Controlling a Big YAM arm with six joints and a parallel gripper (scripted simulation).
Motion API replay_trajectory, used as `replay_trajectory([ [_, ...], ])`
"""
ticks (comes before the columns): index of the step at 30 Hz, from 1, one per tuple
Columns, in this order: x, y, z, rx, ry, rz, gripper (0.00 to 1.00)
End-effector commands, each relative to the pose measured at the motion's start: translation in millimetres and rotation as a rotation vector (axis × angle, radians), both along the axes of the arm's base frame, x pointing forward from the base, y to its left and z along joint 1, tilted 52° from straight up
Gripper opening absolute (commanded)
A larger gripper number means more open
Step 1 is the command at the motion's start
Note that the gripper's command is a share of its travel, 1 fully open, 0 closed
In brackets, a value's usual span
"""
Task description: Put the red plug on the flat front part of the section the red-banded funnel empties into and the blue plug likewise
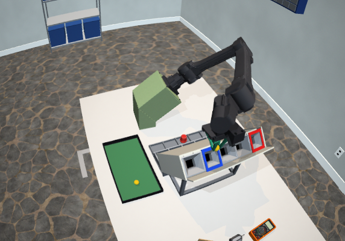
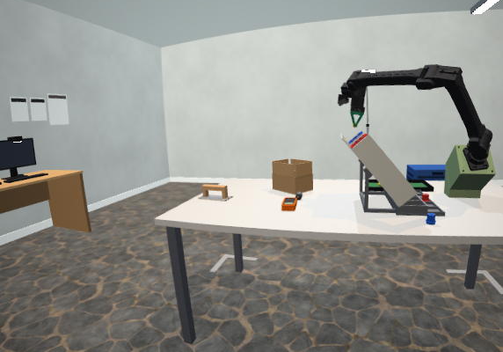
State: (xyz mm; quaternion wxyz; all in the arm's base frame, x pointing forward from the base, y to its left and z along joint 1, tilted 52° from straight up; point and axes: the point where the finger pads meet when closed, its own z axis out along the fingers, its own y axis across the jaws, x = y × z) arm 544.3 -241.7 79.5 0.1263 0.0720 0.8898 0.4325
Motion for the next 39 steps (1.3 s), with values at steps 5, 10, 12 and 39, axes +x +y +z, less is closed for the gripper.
replay_trajectory([
  [5,12.7,-6,5,-0.009,-0.011,-0.003,0.0],
  [10,12.7,-6,5,-0.009,-0.011,-0.003,0.0],
  [12,12.7,-6,5,-0.009,-0.011,-0.003,0.0],
  [39,8.9,29,-8,-0.012,-0.018,0.008,0.0],
])
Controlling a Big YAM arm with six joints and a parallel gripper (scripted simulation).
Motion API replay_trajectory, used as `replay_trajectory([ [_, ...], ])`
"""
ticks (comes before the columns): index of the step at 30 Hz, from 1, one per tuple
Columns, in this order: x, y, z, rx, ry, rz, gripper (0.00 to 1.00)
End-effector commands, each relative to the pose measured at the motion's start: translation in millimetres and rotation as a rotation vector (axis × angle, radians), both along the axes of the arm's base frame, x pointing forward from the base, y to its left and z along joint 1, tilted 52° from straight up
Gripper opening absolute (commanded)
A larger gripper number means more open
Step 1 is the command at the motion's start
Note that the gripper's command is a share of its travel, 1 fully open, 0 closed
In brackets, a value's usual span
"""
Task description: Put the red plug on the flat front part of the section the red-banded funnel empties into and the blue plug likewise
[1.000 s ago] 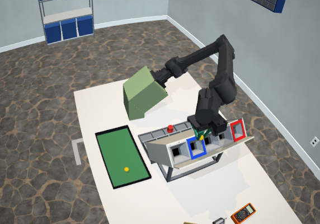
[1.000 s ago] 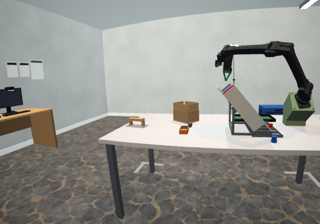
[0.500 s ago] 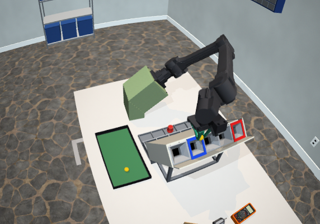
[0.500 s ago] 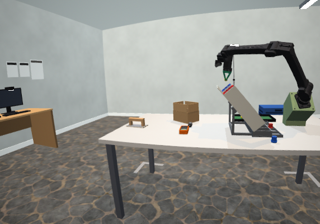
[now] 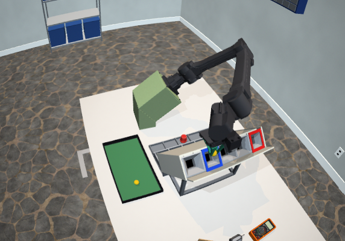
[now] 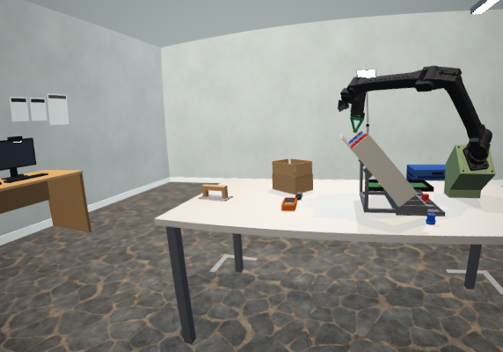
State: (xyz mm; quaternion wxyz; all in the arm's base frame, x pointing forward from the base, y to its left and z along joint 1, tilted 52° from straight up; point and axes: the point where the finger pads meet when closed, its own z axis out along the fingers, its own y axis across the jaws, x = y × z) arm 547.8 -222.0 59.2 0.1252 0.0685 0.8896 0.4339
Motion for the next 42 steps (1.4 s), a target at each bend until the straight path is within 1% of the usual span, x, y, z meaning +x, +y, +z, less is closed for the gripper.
replay_trajectory([
  [1,5.5,10.2,11.8,-0.014,-0.016,0.001,0.0],
  [4,1.6,1.7,10.6,-0.014,-0.016,-0.017,0.0],
  [35,0.3,2.6,11.0,-0.01,-0.01,-0.017,0.0],
  [42,-3.2,3.2,16.7,-0.003,0.0,-0.018,0.0],
])
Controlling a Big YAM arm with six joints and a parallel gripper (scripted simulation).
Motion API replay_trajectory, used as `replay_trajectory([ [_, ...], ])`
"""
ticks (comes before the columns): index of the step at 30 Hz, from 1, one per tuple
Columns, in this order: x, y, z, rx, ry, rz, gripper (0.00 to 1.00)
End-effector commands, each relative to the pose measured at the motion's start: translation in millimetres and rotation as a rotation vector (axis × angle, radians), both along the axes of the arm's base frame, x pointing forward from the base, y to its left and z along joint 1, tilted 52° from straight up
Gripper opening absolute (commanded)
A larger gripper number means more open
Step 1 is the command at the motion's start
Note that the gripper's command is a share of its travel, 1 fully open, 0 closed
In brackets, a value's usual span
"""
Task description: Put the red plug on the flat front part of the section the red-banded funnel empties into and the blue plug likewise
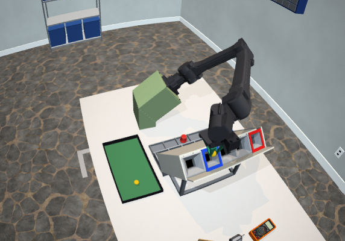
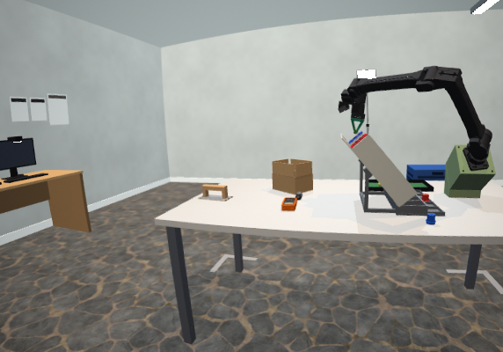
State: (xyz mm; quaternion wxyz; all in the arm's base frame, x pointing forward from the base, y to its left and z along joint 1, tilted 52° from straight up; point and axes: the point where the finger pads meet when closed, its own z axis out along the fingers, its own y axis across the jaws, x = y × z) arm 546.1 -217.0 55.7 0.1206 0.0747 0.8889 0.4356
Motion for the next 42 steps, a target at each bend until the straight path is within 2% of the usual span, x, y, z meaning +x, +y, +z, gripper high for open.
replay_trajectory([
  [1,-1.6,-1.8,20.2,-0.009,-0.013,-0.011,0.0],
  [32,-1.5,-2.3,21.4,-0.011,-0.016,-0.012,0.0],
  [33,-1.5,-2.3,21.4,-0.011,-0.016,-0.012,0.56],
  [42,-1.5,-2.3,21.4,-0.011,-0.016,-0.012,0.56],
])
